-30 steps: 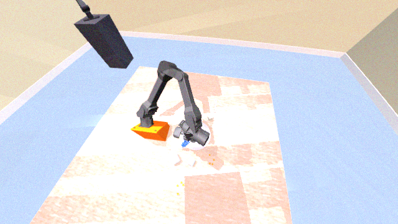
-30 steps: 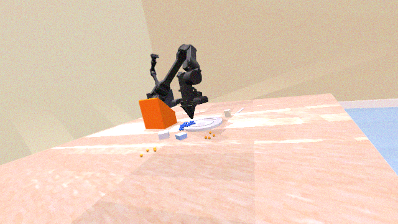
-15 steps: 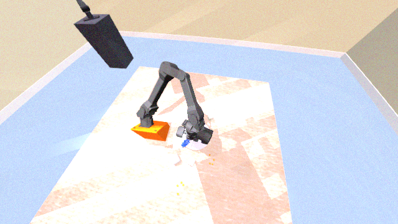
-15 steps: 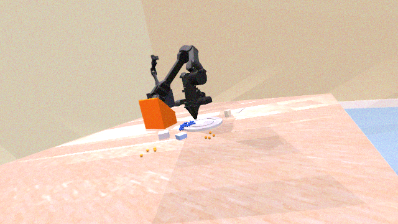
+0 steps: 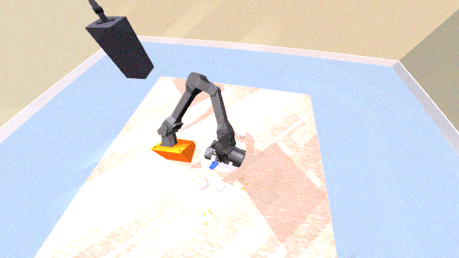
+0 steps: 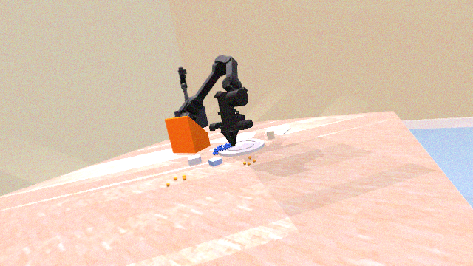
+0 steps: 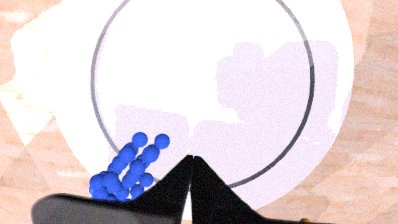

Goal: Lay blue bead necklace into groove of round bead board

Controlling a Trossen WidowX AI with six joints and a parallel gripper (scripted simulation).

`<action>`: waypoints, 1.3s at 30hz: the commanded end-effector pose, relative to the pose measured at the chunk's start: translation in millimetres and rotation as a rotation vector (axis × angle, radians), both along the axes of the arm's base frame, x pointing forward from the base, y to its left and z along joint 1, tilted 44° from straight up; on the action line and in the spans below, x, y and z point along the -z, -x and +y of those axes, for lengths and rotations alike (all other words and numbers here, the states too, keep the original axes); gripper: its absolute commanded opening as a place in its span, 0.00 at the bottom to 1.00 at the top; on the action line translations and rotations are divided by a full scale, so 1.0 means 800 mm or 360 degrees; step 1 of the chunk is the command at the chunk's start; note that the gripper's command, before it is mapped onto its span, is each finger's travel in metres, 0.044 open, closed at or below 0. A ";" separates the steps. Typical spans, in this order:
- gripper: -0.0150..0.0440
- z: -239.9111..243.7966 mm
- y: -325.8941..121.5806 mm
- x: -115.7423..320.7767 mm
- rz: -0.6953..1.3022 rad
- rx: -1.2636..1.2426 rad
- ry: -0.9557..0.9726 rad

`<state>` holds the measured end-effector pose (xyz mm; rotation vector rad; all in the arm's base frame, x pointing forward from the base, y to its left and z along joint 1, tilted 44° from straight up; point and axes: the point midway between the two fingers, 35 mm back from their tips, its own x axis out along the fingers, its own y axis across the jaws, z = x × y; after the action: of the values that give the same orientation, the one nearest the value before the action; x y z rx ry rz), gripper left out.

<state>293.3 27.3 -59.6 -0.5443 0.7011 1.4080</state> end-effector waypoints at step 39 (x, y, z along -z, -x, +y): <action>1.00 -0.023 0.006 -0.024 0.0011 0.0009 -0.0006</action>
<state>287.9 9.8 -41.1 -0.5264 0.7061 1.4055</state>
